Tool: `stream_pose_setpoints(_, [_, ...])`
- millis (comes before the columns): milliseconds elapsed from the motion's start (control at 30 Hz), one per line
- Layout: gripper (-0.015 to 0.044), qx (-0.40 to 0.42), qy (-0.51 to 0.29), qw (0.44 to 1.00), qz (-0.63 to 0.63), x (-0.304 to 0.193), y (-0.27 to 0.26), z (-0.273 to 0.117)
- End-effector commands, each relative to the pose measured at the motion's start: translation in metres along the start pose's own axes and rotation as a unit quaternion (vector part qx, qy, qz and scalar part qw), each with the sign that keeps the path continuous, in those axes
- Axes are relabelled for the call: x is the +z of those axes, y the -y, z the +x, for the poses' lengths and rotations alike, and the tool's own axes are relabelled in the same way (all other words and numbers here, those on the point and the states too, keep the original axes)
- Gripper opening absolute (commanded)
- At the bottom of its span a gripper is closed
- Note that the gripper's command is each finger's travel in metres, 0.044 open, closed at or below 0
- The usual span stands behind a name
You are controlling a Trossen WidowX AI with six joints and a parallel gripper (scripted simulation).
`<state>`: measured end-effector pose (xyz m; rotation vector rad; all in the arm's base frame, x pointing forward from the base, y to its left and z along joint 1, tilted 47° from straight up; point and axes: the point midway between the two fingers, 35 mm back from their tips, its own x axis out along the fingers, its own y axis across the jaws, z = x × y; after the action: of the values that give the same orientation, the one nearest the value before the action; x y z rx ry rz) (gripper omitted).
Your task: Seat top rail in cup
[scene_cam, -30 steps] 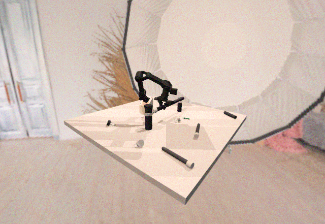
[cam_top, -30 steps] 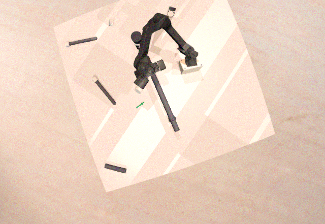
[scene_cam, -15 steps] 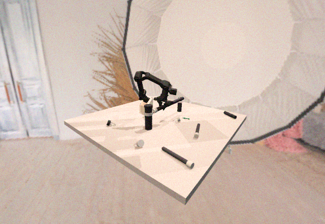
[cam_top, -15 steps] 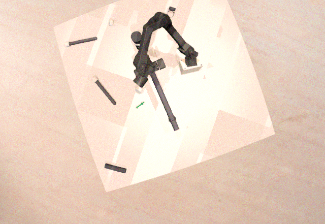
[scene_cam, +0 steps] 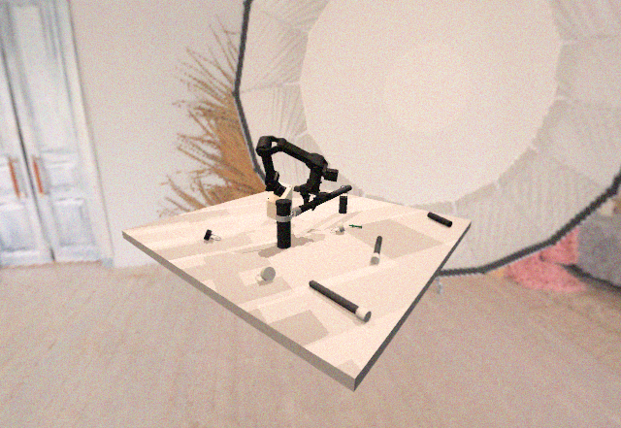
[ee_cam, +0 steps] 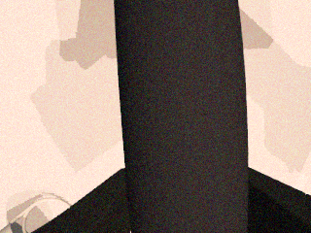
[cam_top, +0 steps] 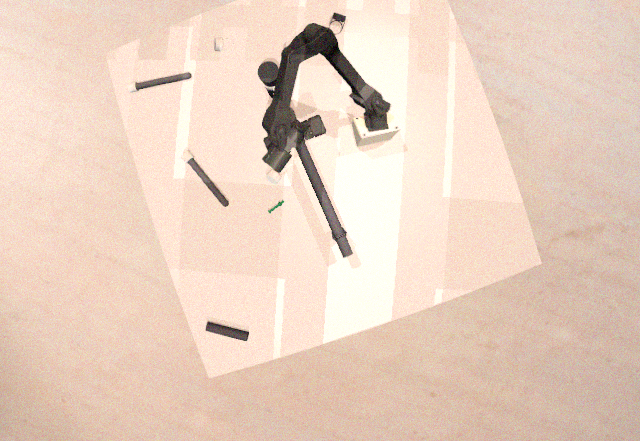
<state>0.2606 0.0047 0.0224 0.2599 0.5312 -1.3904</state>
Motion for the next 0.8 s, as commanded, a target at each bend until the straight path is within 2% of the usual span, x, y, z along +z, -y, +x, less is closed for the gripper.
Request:
stream_pose_setpoints(0, [0.0263, 0.0, 0.0, 1.0, 0.0, 0.0, 0.0, -0.001])
stream_pose_setpoints(233, [0.044, 0.001, -0.003, 1.0, -0.001, -0.013, -0.001, -0.02])
stream_pose_setpoints(600, [0.044, 0.005, -0.002, 1.0, -0.002, -0.027, 0.001, -0.051])
stream_pose_setpoints(767, [0.044, 0.004, 0.0, 1.0, -0.001, -0.026, 0.005, -0.087])
